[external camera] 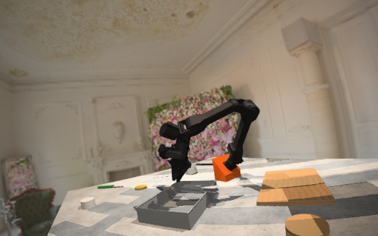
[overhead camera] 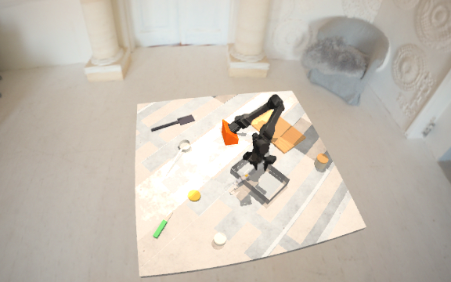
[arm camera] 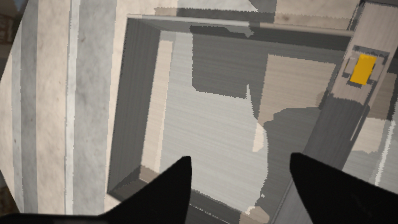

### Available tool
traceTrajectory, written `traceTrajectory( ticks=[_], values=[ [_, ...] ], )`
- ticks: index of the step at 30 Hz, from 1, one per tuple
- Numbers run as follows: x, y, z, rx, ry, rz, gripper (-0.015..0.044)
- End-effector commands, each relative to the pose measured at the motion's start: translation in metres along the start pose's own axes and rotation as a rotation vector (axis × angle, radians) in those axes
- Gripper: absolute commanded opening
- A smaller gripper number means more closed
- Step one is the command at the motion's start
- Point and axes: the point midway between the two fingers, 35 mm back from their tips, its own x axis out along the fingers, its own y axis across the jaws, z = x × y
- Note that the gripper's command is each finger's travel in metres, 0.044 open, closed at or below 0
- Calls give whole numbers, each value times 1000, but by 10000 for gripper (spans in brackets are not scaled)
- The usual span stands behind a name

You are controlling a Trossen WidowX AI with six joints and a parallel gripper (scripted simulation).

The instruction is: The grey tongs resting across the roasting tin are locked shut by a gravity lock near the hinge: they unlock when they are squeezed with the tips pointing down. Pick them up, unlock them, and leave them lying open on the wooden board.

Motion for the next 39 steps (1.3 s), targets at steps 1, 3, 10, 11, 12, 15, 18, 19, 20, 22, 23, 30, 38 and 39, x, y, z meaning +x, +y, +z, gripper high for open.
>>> traceTrajectory(
  ticks=[1,3,10,11,12,15,18,19,20,22,23,30,38,39],
  values=[
    [-10,-47,23,212,36,47,260],
    [-15,-68,29,329,64,83,260],
    [-16,-71,29,343,67,87,260],
    [-17,-72,26,342,69,82,260],
    [-17,-72,24,341,69,79,260],
    [-17,-72,24,341,69,79,260],
    [-17,-72,24,341,69,79,260],
    [-16,-72,24,341,69,79,260],
    [-15,-72,24,341,69,78,260],
    [-12,-72,24,341,68,77,260],
    [-10,-72,25,341,68,76,260],
    [1,-72,26,340,67,72,260],
    [14,-71,26,340,65,70,260],
    [16,-71,26,340,65,70,260]
  ],
)
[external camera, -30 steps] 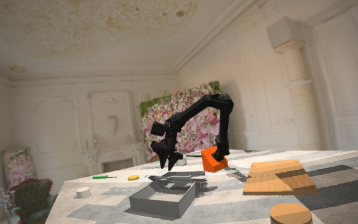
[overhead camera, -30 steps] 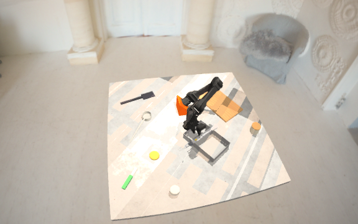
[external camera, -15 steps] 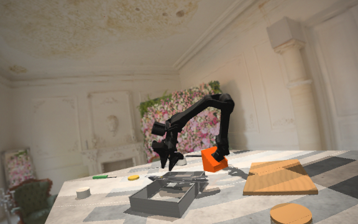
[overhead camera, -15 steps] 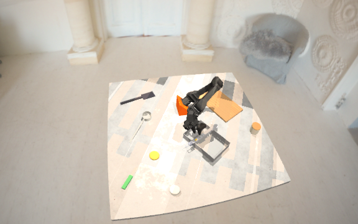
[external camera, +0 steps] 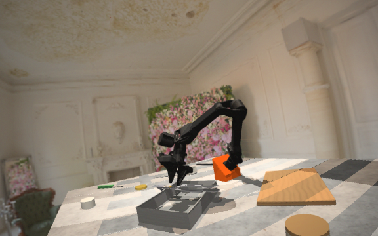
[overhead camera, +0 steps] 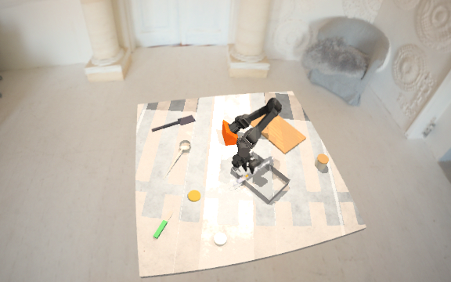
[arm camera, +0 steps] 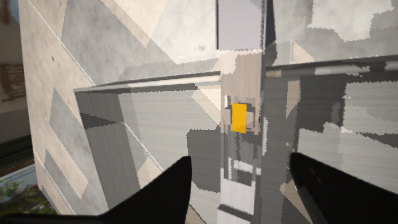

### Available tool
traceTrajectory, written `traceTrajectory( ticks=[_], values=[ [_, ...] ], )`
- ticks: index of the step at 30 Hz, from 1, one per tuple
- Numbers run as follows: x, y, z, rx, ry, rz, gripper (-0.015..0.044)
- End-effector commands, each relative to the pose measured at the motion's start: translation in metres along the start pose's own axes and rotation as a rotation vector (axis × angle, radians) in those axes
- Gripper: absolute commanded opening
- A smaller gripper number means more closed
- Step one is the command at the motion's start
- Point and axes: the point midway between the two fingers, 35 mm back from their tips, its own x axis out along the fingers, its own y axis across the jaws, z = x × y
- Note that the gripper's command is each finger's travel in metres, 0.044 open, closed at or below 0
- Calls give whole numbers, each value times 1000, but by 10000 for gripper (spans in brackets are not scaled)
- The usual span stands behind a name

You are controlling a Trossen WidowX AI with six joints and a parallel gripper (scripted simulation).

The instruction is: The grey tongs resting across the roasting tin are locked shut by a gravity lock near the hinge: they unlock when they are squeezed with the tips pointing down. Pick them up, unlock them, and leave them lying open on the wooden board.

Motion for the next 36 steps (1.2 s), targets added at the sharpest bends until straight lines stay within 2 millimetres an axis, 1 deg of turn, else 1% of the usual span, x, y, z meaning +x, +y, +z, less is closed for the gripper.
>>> traceTrajectory(
  ticks=[1,28,31,32,36],
  values=[
    [7,-2,1,6,-4,-5,260],
    [50,-1,-4,7,4,6,260],
    [52,0,-5,8,5,8,260],
    [49,1,-5,1,10,9,234],
    [49,1,-5,1,10,9,129]
  ],
)
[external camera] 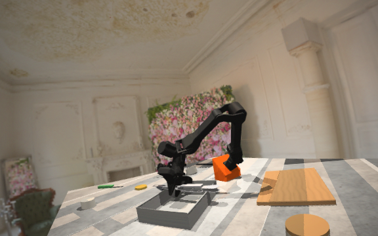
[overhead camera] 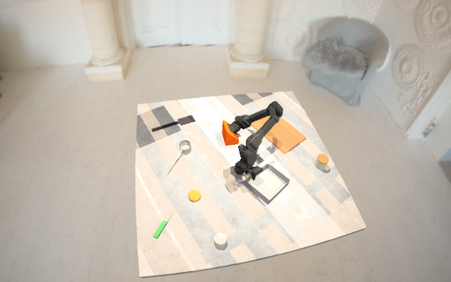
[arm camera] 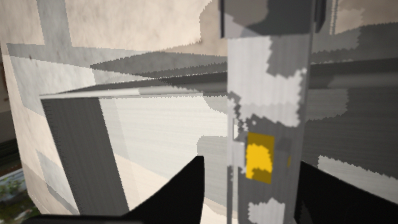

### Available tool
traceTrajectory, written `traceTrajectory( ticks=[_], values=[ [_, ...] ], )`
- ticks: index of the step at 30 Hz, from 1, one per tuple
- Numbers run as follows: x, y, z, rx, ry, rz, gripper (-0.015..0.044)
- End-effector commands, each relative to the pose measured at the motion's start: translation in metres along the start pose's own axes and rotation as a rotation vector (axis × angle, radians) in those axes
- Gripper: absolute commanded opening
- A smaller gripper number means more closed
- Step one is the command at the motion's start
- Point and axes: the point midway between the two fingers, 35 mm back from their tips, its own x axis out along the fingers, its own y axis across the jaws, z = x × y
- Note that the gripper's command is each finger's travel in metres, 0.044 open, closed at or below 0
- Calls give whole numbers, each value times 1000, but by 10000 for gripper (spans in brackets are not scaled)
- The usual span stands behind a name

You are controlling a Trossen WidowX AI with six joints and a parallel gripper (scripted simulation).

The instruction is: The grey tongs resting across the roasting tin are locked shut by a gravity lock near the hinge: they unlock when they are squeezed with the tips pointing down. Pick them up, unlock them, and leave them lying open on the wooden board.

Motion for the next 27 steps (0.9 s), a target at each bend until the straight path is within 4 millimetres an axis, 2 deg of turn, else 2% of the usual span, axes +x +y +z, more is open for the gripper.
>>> traceTrajectory(
  ticks=[1,11,17,18,21,25,27],
  values=[
    [0,0,0,-2,-1,1,102],
    [0,0,0,-2,-1,1,36],
    [-2,2,1,-2,-1,0,-122],
    [-5,3,1,-2,-2,-1,-148],
    [-22,14,4,-1,-7,-5,-150],
    [-60,35,2,2,-8,-4,-150],
    [-67,38,0,3,-8,-3,-150]
  ],
)
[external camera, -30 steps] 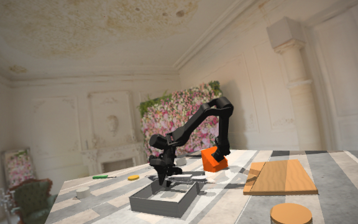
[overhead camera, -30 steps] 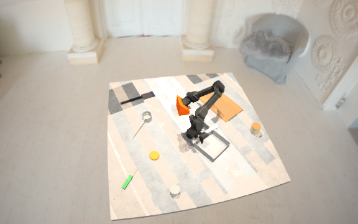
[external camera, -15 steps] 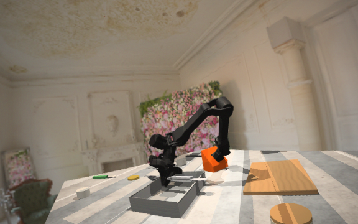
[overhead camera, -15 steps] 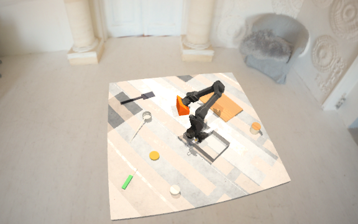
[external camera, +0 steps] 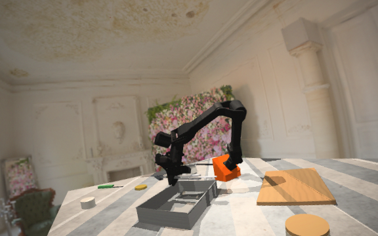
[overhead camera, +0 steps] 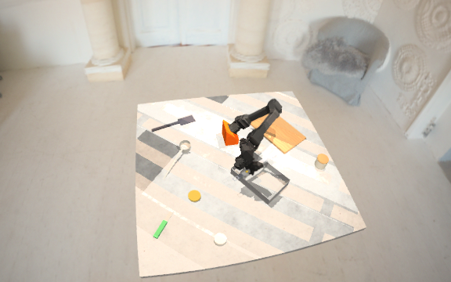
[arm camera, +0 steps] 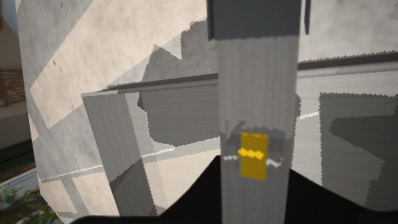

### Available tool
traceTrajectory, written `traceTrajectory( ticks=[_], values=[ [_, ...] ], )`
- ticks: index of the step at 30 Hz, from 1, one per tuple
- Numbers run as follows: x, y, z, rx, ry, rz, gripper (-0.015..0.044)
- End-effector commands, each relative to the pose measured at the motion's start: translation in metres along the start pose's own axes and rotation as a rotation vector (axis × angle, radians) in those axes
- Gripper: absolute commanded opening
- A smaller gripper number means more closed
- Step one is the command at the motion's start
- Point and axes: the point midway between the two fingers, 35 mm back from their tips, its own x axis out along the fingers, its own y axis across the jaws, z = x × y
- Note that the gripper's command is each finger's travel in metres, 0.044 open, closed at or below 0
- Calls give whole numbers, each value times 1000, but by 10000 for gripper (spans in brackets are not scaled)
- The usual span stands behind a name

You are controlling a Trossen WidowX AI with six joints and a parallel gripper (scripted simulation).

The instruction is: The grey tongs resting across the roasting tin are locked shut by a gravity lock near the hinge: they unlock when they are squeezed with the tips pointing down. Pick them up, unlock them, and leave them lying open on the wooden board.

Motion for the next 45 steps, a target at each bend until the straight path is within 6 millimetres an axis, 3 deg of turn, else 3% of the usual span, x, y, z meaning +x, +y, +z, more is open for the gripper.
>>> traceTrajectory(
  ticks=[1,15,45],
  values=[
    [-26,18,-4,-18,-2,24,-150],
    [-25,18,-2,-16,-7,4,-150],
    [-21,18,4,-13,-21,-413,-150]
  ],
)
